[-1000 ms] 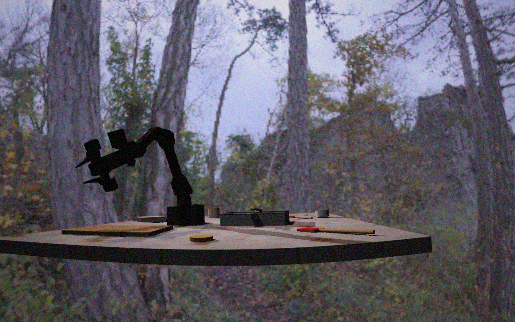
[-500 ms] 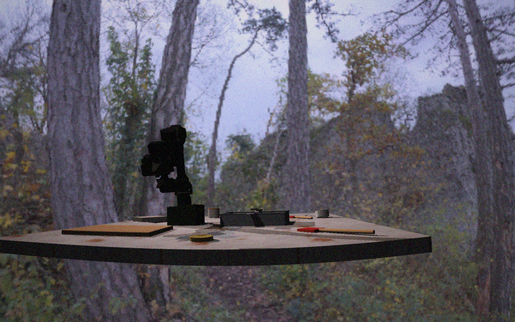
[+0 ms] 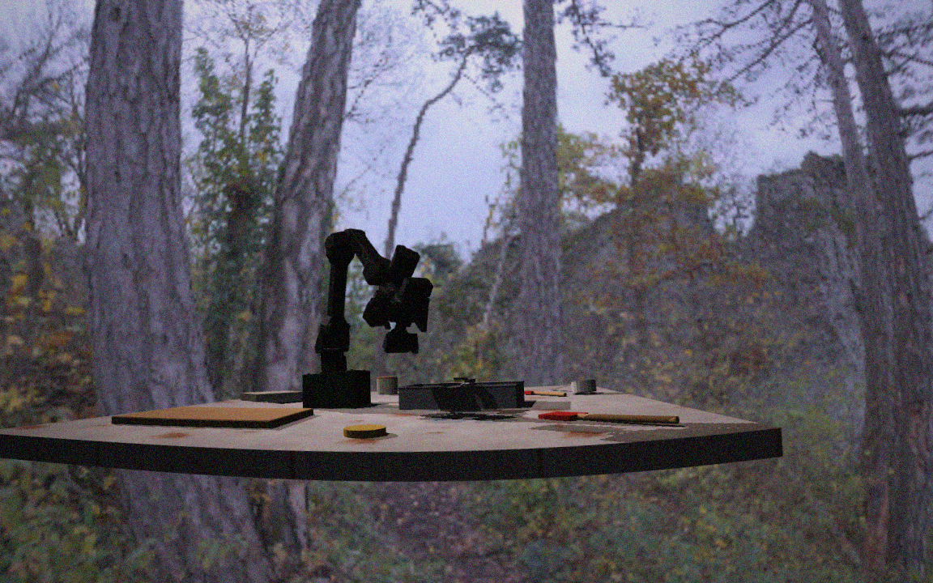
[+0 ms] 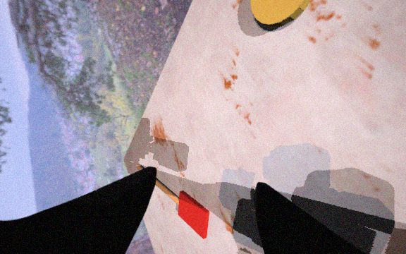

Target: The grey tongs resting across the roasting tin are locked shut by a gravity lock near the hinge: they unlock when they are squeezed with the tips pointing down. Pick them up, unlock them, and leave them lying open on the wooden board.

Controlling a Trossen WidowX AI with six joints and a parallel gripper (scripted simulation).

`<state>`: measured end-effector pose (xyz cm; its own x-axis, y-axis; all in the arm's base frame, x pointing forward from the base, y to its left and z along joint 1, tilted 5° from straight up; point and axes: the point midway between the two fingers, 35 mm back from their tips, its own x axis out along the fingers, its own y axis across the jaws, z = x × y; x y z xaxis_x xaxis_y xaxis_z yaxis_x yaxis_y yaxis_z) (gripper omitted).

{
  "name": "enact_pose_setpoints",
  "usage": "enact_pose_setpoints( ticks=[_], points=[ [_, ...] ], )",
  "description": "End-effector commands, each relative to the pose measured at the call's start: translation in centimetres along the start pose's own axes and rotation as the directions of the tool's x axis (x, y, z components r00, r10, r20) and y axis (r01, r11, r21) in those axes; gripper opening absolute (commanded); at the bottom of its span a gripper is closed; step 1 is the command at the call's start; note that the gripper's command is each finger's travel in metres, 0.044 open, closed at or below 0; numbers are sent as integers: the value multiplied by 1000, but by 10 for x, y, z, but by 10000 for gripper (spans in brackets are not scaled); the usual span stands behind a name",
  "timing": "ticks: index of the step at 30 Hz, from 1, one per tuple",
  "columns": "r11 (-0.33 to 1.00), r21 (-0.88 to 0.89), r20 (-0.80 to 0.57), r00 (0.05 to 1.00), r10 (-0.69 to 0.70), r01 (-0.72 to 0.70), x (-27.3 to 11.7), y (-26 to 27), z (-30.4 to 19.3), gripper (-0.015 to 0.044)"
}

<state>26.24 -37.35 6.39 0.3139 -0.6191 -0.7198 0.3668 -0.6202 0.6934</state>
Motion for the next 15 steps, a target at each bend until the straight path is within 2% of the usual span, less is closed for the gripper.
enact_pose_setpoints(
  ticks=[1, 8, 15],
  points=[
    [994, -101, -109, 993, -48, 37, -17, -25, -64, 260],
    [943, -323, -270, 946, -179, 86, -61, -93, -164, 260],
    [833, -544, -362, 870, -335, 95, -121, -176, -228, 260]
  ],
)
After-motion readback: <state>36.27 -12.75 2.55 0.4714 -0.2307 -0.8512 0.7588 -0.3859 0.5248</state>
